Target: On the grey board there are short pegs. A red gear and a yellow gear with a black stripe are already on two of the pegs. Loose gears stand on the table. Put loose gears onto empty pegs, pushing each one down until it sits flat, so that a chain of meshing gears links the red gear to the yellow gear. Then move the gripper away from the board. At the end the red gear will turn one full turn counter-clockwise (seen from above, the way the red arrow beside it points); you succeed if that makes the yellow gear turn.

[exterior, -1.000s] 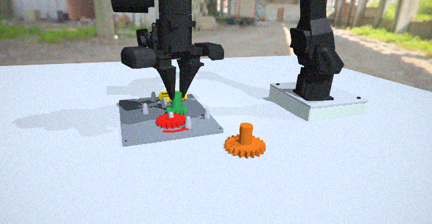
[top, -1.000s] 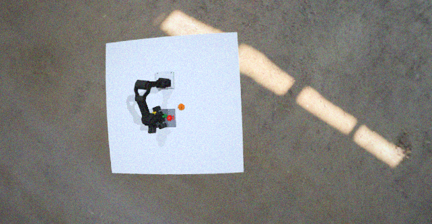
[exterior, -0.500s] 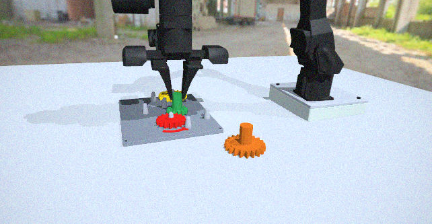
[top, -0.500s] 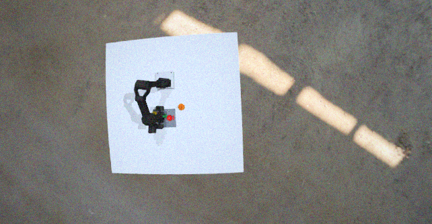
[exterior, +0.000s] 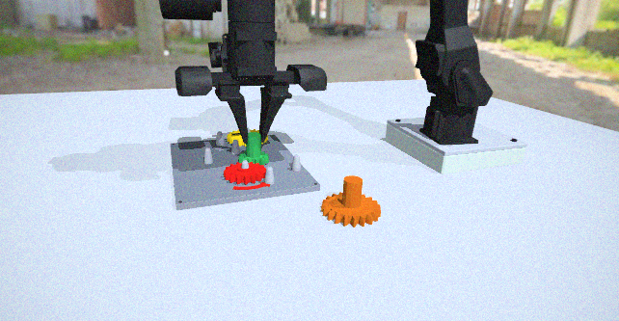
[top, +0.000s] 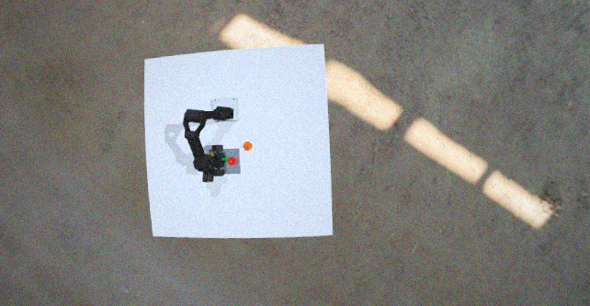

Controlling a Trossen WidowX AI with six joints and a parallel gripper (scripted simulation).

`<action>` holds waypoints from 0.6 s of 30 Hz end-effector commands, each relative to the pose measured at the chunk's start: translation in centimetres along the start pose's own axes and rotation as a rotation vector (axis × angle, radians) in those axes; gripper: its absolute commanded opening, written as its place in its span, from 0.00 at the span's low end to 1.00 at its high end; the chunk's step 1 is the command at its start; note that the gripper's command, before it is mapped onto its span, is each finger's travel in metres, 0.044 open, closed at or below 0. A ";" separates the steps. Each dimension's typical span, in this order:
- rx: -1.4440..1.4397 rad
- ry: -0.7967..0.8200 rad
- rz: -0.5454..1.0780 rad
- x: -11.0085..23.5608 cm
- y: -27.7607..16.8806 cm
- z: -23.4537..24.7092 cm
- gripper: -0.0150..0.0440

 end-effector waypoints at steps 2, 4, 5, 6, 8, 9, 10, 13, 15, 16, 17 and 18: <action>0.122 0.000 -0.001 -0.1 0.0 -0.1 0.25; 0.178 0.000 -0.001 -0.1 0.0 -0.1 0.25; 0.205 0.000 -0.001 -0.1 0.0 -0.1 0.25; 0.231 0.000 -0.001 -0.1 0.1 -0.1 0.25; 0.285 0.000 -0.001 -0.1 0.1 -0.1 0.25; 0.312 0.000 -0.001 -0.1 0.1 0.0 0.25; 0.336 0.000 -0.001 -0.1 0.1 0.0 0.25; 0.348 0.000 -0.001 -0.1 0.0 0.0 0.25; 0.333 0.000 -0.001 -0.1 0.0 0.0 0.25; 0.322 0.000 -0.001 -0.1 0.0 0.0 0.25; 0.309 0.000 -0.001 -0.1 0.0 0.0 0.25; 0.291 0.000 -0.001 -0.1 0.0 0.0 0.25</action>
Point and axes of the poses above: the point midway between the two fingers, 35 mm back from their tips, its own x axis back along the fingers, its own z axis across the jaws, y = z × x, the point moved 7 cm from there along x, back along the fingers, and after that the axes turned 1 degree about -x, right-handed, at the moved point
